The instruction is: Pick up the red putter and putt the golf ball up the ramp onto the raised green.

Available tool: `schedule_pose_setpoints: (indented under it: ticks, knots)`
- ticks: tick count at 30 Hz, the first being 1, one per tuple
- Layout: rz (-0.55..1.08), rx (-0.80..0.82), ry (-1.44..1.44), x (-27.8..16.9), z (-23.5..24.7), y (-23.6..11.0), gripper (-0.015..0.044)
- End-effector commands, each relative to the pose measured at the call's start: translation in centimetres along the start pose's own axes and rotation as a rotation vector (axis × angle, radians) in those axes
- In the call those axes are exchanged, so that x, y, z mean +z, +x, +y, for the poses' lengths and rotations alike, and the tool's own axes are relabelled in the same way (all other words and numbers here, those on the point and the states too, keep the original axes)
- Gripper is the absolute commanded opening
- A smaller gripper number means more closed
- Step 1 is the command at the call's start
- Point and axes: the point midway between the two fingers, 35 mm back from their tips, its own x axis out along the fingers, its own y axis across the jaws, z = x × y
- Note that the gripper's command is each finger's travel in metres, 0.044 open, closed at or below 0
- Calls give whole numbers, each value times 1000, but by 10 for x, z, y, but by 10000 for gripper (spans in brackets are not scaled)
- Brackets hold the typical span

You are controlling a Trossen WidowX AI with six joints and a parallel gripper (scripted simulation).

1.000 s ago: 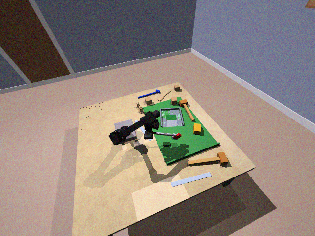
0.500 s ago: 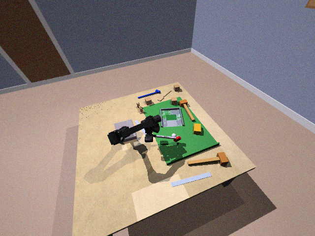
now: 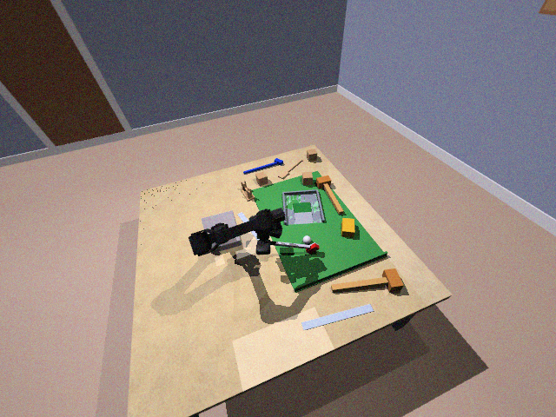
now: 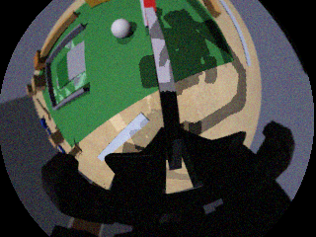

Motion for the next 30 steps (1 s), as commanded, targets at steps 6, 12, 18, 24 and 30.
schedule_pose_setpoints:
  ticks: [6,12,18,24,30]
  knots:
    - [0,0,0,0,0,0,0]
    - [-1,0,1,0,-4,0,0]
    - [-9,-2,4,1,-25,2,0]
    - [-1,-4,1,0,-28,3,0]
    - [-2,11,1,8,6,4,0]
